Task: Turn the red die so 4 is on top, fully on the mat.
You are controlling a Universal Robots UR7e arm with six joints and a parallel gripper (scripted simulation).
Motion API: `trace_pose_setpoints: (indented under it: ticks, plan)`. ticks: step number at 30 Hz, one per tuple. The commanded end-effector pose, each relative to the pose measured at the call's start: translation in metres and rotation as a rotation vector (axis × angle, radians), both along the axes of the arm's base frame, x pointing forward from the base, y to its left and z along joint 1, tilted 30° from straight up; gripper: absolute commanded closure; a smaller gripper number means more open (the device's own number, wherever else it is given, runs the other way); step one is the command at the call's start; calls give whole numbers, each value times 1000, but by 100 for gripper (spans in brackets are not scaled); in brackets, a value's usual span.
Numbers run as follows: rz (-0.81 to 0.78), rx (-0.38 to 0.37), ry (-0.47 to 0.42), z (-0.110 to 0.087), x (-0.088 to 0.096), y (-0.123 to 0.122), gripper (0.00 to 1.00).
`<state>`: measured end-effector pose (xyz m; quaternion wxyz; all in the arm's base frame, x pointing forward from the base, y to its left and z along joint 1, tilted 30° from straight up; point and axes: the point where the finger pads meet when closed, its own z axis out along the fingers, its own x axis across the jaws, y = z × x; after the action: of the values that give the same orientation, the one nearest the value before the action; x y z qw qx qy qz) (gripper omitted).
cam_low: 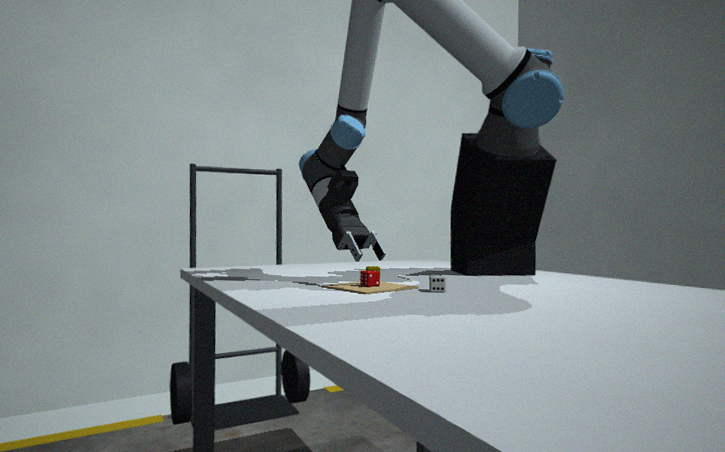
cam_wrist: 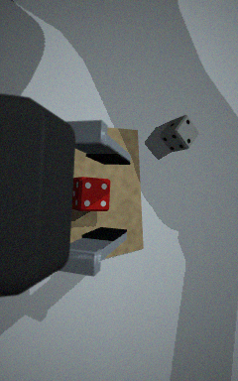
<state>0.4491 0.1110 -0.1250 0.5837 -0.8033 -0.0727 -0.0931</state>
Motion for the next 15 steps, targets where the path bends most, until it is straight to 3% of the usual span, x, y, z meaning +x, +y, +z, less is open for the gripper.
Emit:
trace_pose_setpoints:
  ticks: [1,15]
  plan:
    - [0,0,-1,12,-2,-6,0]
    - [0,-1,-1,20,-4,-11,0]
